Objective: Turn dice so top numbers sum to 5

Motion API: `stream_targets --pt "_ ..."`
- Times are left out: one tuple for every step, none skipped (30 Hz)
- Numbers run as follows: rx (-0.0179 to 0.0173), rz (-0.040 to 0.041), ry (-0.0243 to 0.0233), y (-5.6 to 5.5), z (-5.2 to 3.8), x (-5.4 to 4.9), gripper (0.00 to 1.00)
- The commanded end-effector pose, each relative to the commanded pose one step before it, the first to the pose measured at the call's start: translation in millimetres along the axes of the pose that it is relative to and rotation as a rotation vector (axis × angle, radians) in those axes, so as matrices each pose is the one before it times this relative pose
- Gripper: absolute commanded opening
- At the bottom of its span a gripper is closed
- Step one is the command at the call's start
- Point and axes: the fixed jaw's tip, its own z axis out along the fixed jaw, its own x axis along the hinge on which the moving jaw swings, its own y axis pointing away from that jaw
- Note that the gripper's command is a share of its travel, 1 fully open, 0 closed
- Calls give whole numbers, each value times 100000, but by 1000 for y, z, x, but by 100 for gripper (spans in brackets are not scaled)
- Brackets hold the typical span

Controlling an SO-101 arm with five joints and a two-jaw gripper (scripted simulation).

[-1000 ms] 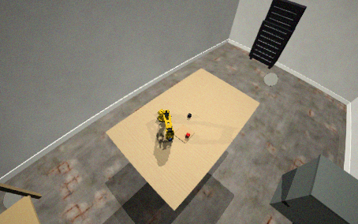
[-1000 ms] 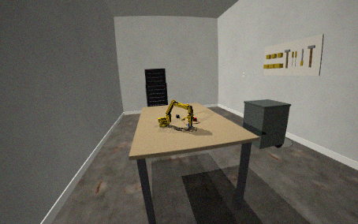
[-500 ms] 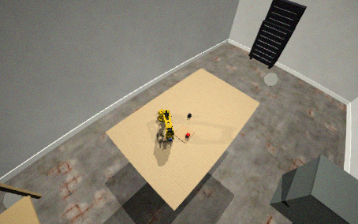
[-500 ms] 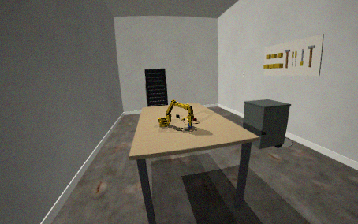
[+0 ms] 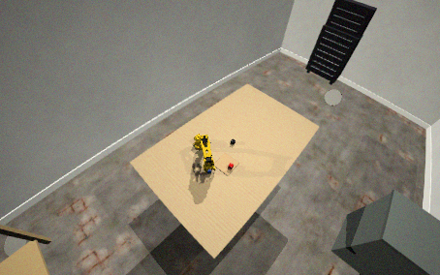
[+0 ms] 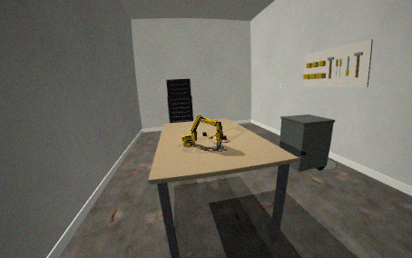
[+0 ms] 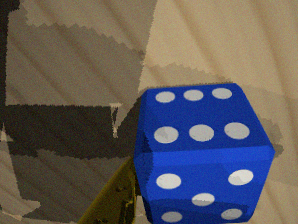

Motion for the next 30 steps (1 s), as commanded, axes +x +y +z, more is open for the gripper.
stream_targets --pt "4 245 3262 2141 -5422 3705 36" --pt "0 0 0 0 0 0 36" --pt "0 0 0 0 0 0 36" --pt "0 0 0 0 0 0 36" --pt "0 0 0 0 0 0 36" --pt "0 0 0 6 -18 1 36" --pt "-3 0 13 0 -143 28 36" --pt "0 -3 28 0 -347 58 36" --pt "-3 0 53 1 -639 102 36" --pt "-3 -3 79 7 -974 160 36" --pt "-3 0 110 7 -1339 201 36" --pt "-6 -6 141 14 -1727 256 36" --pt "-6 -3 173 8 -2110 283 36" --pt "-6 -3 201 9 -2475 311 36" --pt "-9 -6 232 15 -2817 310 36" --pt "-9 -6 251 10 -3117 304 36" --pt "-9 -6 273 11 -3370 268 36" --pt "-12 -9 292 6 -3570 226 36" --pt "-9 -6 298 7 -3704 164 36" --pt "-12 -6 305 1 -3774 101 36" --pt "0 0 0 0 0 0 36" --pt "0 0 0 0 0 0 36" --pt "-11 -8 306 5 -3777 29 36" --pt "-12 -9 302 -1 -3712 -42 36" --pt "-9 -6 289 -7 -3573 -97 36" --pt "-12 -6 273 -7 -3381 -152 36" --pt "-9 -6 254 -7 -3127 -196 36" --pt "-9 -6 229 -8 -2822 -211 36" --pt "-6 -3 201 -3 -2487 -224 36" --pt "-6 -6 173 -10 -2119 -213 36"
